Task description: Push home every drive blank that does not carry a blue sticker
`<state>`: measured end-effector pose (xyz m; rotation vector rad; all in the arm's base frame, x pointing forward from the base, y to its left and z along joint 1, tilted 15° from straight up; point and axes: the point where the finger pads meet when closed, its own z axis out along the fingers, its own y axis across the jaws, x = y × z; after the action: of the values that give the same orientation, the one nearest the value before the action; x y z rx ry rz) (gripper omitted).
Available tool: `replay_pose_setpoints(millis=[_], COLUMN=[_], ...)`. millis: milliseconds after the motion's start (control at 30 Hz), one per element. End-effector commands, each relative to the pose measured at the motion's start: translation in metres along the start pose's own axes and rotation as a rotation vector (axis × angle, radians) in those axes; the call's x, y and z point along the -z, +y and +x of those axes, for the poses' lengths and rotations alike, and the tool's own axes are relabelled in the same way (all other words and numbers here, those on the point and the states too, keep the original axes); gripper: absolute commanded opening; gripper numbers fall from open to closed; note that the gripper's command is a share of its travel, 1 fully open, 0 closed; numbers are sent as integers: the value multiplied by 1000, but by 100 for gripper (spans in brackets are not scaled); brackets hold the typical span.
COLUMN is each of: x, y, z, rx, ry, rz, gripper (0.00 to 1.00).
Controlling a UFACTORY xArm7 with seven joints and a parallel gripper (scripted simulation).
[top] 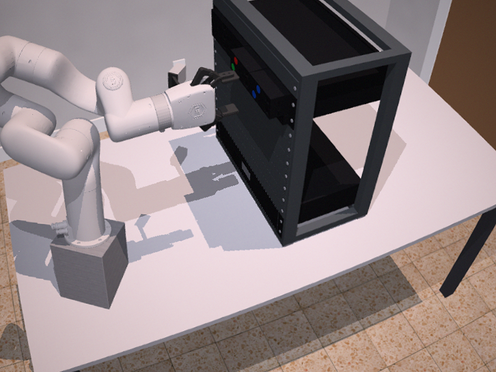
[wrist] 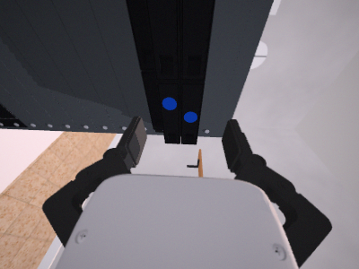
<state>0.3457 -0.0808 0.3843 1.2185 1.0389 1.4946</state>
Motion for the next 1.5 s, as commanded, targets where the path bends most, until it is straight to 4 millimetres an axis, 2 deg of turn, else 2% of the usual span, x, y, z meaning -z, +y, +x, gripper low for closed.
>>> replay_pose_setpoints(millis=[0,133,200,500,700,967,1467], x=[1,2,2,4,5,6,6], y=[0,-2,-2,-7,-10,-11,-11], z=[20,41,41,93,118,127,128], rx=[1,1,1,1,1,1,1], ry=[-1,-1,-1,-1,-1,-1,-1], rz=[-3,-3,-3,-3,-3,-3,-3], gripper=[100,100,100,100,100,100,100])
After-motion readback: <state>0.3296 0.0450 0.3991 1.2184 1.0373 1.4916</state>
